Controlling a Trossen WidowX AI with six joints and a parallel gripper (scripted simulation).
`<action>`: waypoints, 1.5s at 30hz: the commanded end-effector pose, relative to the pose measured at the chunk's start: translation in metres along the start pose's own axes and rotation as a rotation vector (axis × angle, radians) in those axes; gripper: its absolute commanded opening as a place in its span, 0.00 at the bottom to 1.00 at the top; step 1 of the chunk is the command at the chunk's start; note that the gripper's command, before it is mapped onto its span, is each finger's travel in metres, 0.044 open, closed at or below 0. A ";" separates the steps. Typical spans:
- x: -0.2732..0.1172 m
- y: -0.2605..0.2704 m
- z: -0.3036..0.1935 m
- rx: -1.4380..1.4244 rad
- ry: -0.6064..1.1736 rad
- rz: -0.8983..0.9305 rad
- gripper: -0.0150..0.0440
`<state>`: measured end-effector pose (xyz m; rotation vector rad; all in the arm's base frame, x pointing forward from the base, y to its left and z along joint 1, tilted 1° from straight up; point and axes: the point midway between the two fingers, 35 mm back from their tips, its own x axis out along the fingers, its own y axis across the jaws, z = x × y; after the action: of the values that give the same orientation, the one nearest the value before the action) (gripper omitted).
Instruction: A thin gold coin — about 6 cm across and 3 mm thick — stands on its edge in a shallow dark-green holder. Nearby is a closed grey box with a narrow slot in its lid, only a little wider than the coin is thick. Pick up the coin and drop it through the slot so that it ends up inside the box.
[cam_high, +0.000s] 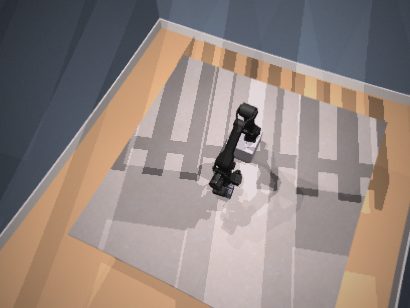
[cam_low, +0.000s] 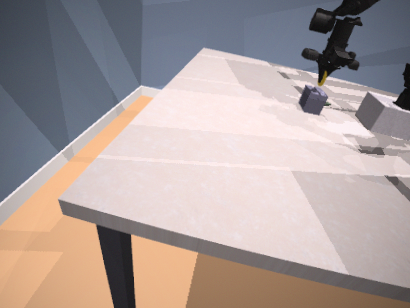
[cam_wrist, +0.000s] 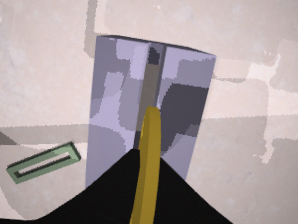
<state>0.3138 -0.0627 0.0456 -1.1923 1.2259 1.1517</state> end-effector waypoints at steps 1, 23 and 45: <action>0.003 -0.001 0.000 -0.001 0.000 -0.002 0.25; 0.015 -0.001 0.000 0.005 0.000 -0.002 0.25; 0.006 -0.001 0.000 0.001 0.000 0.001 0.66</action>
<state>0.3141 -0.0627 0.0316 -1.1895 1.2287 1.1540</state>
